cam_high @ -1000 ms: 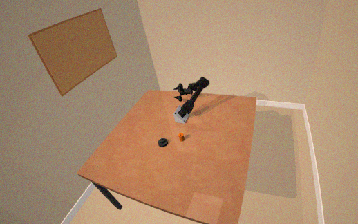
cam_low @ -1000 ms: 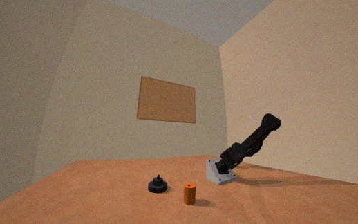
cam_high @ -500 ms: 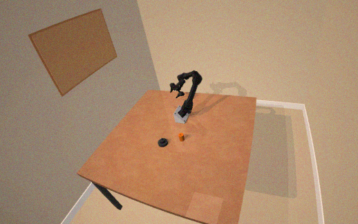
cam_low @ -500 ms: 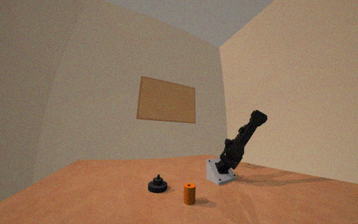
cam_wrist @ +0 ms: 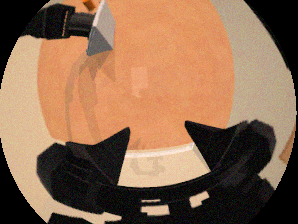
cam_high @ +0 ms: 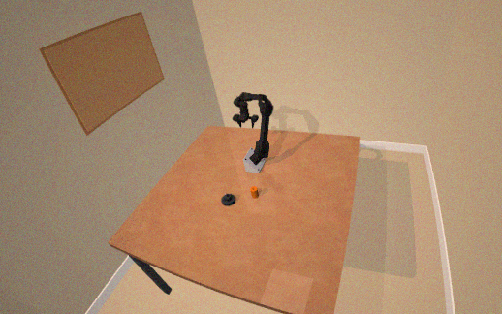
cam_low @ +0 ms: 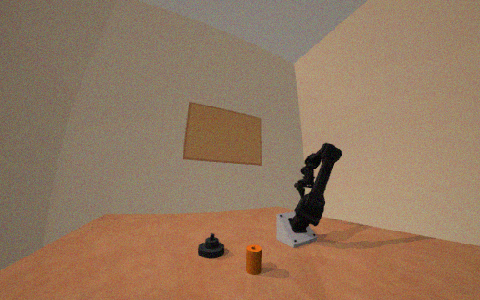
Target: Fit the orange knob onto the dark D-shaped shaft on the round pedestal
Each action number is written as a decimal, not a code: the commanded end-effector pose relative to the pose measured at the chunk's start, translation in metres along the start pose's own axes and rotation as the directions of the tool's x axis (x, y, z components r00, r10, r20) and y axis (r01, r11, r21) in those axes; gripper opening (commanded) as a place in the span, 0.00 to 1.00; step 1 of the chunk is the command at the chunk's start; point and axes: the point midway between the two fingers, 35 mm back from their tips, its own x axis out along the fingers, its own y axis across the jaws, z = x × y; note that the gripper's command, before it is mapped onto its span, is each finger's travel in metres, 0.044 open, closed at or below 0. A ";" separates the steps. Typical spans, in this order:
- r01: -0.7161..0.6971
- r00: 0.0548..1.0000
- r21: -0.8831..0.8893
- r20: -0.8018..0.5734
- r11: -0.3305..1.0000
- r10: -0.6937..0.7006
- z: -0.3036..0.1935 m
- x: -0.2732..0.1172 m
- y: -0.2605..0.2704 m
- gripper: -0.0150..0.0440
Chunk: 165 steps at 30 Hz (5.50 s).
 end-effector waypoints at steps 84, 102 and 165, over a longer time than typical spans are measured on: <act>-0.058 0.998 -0.054 0.006 0.997 0.058 0.549 0.036 0.231 1.00; -0.055 0.998 -0.054 0.007 0.997 0.056 0.551 0.065 0.232 1.00; -0.044 0.999 -0.052 0.007 0.998 0.045 0.558 0.010 0.226 0.25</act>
